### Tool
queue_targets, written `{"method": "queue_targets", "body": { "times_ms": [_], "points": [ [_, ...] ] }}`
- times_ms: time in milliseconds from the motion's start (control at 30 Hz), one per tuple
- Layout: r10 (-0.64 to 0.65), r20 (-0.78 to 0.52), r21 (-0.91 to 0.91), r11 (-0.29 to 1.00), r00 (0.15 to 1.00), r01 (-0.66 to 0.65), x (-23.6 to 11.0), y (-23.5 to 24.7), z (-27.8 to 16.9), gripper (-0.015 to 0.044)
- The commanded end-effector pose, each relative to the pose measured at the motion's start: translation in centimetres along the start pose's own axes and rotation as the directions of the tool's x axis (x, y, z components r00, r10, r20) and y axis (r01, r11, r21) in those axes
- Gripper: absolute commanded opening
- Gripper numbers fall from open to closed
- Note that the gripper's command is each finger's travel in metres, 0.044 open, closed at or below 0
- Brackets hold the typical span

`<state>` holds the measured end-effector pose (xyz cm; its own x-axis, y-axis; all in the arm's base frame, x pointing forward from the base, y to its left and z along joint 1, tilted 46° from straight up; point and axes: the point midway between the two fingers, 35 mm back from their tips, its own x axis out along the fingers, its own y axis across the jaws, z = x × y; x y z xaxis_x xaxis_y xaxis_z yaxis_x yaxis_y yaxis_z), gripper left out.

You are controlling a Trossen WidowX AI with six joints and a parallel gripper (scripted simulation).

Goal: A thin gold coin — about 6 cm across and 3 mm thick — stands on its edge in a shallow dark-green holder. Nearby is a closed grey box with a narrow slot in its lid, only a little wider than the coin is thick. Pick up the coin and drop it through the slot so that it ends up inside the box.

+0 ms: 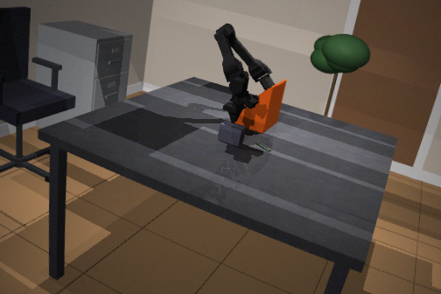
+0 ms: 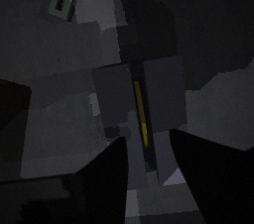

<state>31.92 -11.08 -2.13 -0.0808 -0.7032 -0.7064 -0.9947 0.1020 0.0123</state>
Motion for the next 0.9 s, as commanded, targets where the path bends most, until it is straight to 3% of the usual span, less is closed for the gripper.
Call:
{"method": "queue_targets", "body": {
  "times_ms": [0, 100, 467, 567, 867],
  "points": [
    [0.0, 0.0, 0.001, 1.0, 1.0, 0.0, 0.0, 0.0, 0.0, 0.0161],
    [0.0, 0.0, 0.001, 1.0, 1.0, 0.0, 0.0, 0.0, 0.0, 0.0161],
    [0.002, -0.001, -0.005, 1.0, 1.0, -0.002, -3.1, 0.1, 0.1, 0.044],
    [0.006, -0.007, -0.015, 1.0, 1.0, -0.006, -5.8, 0.5, 0.1, 0.044],
    [0.006, -0.007, -0.015, 1.0, 1.0, -0.006, -5.8, 0.5, 0.1, 0.044]
  ]
}}
